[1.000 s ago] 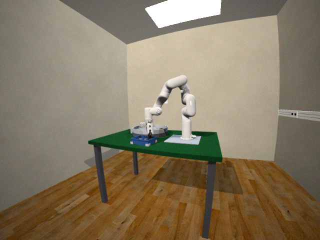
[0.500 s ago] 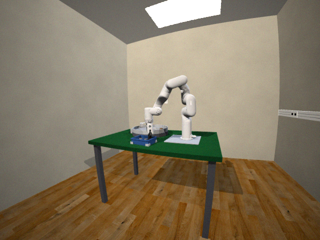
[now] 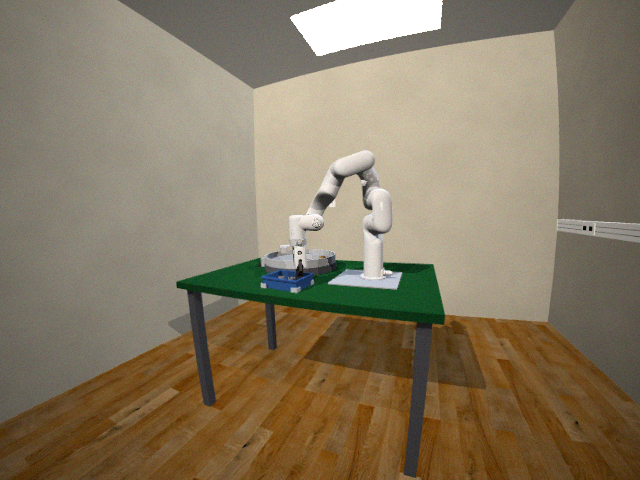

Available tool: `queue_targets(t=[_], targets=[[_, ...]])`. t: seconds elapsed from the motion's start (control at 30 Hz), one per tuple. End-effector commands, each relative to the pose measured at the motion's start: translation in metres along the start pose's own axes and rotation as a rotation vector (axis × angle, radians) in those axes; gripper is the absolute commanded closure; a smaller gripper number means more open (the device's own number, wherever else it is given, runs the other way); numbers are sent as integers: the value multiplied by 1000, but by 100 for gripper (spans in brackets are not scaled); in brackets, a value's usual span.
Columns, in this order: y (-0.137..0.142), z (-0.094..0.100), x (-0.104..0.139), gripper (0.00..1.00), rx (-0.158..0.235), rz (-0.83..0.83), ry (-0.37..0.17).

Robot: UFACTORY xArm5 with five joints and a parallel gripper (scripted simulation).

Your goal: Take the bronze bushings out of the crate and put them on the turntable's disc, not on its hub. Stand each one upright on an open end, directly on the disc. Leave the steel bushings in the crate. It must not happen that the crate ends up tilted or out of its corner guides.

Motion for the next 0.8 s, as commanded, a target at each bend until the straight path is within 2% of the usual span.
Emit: queue_targets(t=[0.0,0.47,0.77], targets=[[0,1,-1,100,-1,0,2],[0,2,-1,100,-1,0,2],[0,24,-1,100,-1,0,3]])
Point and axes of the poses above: the point where the finger pads meet when closed, its own z axis back along the fingers, its own y axis across the jaws, x = y × z, the point moved 3 cm from there along z, back along the fingers, and after that the axes turned 9 degrees about -z, right-handed, at the moved point
